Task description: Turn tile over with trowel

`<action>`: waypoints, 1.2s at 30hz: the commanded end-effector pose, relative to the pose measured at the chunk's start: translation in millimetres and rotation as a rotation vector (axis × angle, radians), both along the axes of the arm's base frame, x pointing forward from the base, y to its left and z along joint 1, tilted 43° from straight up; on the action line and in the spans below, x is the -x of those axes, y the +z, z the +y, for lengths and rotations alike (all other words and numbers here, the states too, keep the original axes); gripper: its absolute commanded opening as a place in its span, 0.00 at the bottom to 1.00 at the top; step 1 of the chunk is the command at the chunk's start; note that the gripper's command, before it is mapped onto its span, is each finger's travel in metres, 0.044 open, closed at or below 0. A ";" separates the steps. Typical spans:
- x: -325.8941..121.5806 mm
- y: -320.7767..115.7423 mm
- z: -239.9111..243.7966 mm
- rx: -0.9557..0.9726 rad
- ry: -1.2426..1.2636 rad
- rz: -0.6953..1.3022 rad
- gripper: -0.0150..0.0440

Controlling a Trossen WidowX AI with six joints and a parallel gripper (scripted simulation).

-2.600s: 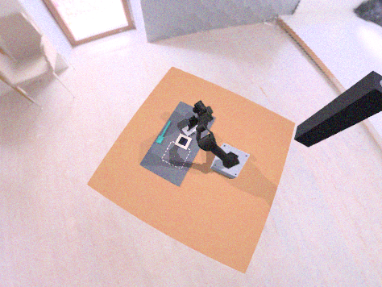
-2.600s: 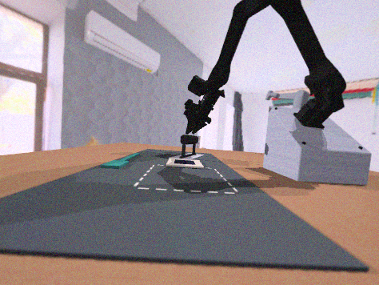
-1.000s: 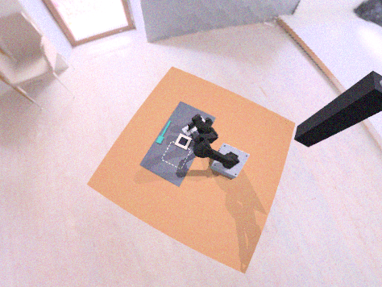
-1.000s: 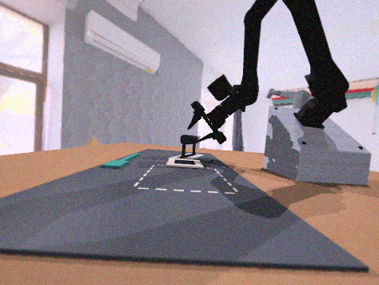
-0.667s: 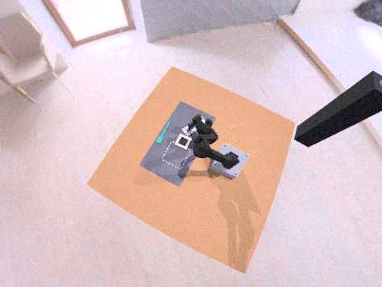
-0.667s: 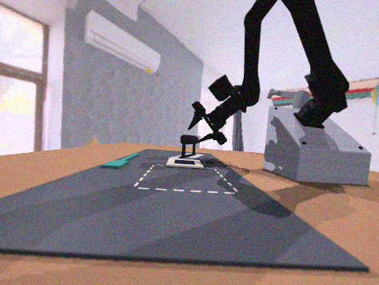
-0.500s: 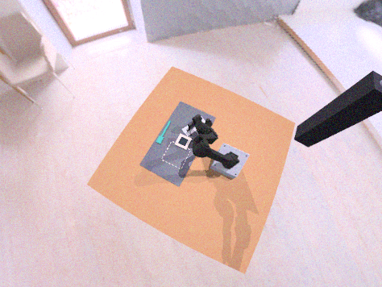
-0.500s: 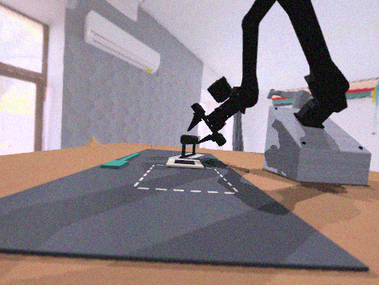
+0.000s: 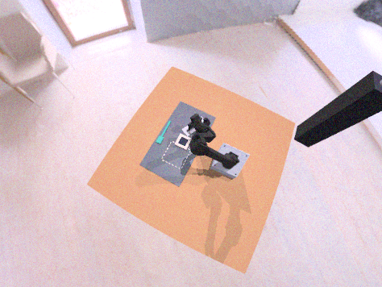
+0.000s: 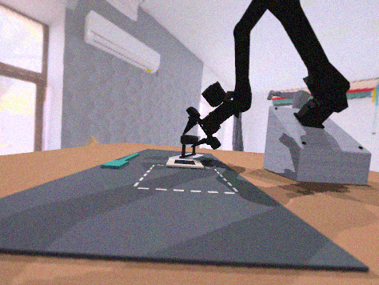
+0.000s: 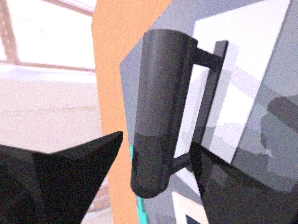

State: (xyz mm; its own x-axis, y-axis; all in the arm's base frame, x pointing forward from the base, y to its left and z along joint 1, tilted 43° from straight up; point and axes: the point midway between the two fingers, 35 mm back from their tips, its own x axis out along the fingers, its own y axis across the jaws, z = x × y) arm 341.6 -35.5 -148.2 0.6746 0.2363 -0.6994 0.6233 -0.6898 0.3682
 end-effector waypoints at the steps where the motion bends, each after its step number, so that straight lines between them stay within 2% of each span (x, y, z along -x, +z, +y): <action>1: -7.5 -4.6 1.2 0.003 -0.004 -0.005 0.76; 15: -20.5 -19.2 7.2 0.002 -0.004 -0.007 0.76; 21: -20.5 -19.2 7.2 0.002 -0.004 -0.007 0.50; 36: -20.5 -19.2 7.2 0.002 -0.004 -0.007 0.33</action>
